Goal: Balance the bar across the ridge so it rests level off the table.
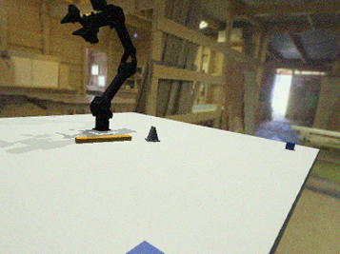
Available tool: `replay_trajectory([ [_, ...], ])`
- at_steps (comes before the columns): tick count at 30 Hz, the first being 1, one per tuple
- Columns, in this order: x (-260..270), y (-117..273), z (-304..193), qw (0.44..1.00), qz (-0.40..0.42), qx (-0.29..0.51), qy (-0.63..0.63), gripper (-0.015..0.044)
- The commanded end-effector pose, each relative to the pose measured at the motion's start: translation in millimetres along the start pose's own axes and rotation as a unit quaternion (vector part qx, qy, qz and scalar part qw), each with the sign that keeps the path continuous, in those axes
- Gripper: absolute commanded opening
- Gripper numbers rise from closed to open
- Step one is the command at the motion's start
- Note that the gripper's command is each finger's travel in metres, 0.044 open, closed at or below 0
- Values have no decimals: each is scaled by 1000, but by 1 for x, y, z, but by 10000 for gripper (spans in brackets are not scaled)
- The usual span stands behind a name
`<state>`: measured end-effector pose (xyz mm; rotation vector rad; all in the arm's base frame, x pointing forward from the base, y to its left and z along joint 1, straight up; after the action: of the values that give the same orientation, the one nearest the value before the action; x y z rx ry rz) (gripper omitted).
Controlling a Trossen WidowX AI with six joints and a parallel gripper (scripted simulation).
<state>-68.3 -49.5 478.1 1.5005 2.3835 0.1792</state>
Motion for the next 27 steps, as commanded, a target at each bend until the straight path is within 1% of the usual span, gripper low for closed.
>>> replay_trajectory([
  [1, -1, 0, 1, 1000, -2, -2, 1, 374],
  [3, -11, -4, 6, 1000, -17, -16, 10, 321],
  [4, -18, -7, 11, 999, -28, -28, 17, 315],
  [15, -89, -19, 72, 974, -134, -154, 96, 315],
  [27, -141, -5, 155, 913, -214, -292, 187, 315],
])
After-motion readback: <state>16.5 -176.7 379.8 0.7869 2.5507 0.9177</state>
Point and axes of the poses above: the point midway between the two fingers, 35 mm back from their tips, its own y axis back along the fingers, its own x axis across the jaws, z = x × y, the point moved 7 cm from there along y, back along the fingers, and after that the axes turned 9 degrees about y, right-handed, at the moved point
